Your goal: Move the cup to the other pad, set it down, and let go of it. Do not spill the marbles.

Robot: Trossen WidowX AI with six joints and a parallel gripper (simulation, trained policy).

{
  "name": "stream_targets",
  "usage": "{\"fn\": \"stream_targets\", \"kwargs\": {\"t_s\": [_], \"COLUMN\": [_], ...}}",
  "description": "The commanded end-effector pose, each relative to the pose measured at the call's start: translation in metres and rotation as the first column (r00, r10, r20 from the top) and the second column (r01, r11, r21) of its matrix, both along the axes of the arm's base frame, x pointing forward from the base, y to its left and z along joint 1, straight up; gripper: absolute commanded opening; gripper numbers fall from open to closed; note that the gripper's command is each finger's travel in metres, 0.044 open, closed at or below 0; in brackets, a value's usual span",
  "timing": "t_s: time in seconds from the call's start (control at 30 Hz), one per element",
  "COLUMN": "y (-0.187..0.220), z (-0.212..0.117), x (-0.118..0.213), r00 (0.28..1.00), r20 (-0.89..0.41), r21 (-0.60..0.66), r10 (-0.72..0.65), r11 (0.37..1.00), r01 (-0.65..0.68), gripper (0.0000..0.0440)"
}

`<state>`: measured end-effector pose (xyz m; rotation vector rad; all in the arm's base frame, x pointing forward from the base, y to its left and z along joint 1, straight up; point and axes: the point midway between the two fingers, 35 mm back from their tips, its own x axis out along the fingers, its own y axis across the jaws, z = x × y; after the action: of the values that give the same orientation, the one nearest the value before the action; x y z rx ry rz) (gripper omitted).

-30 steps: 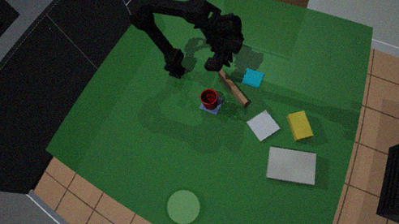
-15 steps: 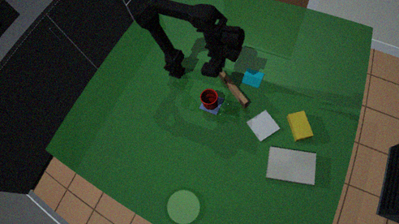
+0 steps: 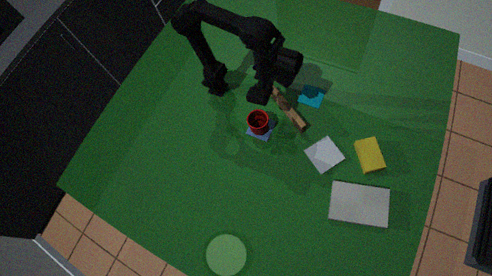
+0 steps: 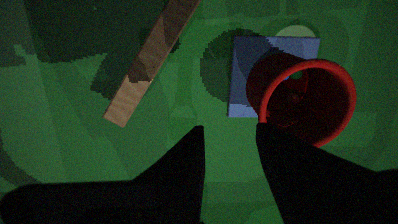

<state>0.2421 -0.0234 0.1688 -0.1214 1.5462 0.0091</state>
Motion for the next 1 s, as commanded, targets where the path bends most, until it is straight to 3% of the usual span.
{"fn": "stream_targets", "kwargs": {"t_s": [0.0,0.97], "y": [-0.006,-0.038], "z": [-0.007,-0.081], "x": [-0.001,-0.013], "r00": [1.000,0.978], "r20": [-0.019,-0.144], "r21": [-0.006,0.018], "r10": [0.006,0.150], "r11": [1.000,0.989], "r01": [-0.006,-0.149], "gripper": [0.0131,0.0177]}}
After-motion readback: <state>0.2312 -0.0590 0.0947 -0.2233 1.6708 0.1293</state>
